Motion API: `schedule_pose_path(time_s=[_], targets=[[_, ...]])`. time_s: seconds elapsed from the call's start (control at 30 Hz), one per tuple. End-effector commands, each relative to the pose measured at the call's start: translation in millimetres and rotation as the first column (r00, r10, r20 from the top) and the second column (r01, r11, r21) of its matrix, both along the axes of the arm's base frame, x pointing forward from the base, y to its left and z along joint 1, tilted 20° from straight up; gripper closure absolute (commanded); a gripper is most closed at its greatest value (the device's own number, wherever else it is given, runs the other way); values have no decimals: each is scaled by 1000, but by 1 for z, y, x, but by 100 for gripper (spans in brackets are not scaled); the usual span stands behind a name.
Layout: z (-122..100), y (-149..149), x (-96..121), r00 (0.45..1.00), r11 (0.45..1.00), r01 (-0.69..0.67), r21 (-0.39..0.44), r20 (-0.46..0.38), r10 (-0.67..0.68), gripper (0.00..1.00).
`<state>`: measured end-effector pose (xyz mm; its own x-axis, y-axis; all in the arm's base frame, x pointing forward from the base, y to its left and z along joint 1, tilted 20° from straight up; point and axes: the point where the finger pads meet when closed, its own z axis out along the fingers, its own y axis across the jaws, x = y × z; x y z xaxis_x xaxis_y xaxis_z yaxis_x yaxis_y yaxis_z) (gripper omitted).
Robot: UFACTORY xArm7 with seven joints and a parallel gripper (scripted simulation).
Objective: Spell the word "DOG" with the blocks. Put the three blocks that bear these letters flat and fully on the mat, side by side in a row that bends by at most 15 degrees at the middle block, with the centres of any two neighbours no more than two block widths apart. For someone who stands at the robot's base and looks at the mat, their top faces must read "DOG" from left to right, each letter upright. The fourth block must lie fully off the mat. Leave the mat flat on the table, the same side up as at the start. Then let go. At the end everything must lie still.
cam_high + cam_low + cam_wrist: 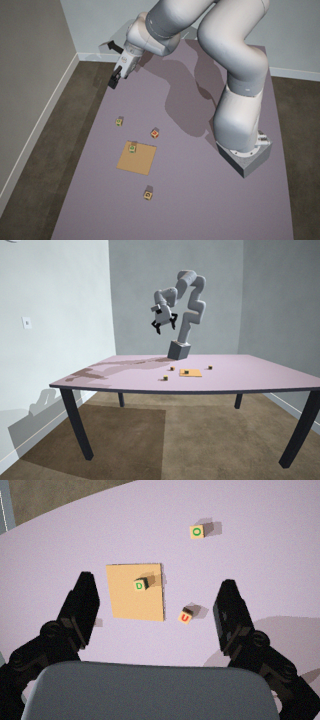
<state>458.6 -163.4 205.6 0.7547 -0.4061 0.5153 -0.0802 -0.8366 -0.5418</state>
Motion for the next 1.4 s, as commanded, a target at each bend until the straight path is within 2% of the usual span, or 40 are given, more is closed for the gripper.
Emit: schedule_pose_path(time_s=[0.0, 0.7, 0.83, 1.03, 1.1, 1.13, 1.37], targets=[[2, -1, 1, 1000, 1000, 2, -2, 3, -2, 0], [4, 3, 3, 1000, 1000, -1, 0, 14, 1, 0], [12, 21, 13, 998, 1000, -12, 9, 56, 11, 0], [40, 84, 36, 982, 999, -44, 33, 186, 37, 0], [40, 84, 36, 982, 999, -44, 33, 186, 37, 0], [46, 98, 40, 976, 998, -50, 37, 212, 41, 0], [46, 98, 40, 976, 998, -50, 37, 212, 41, 0]])
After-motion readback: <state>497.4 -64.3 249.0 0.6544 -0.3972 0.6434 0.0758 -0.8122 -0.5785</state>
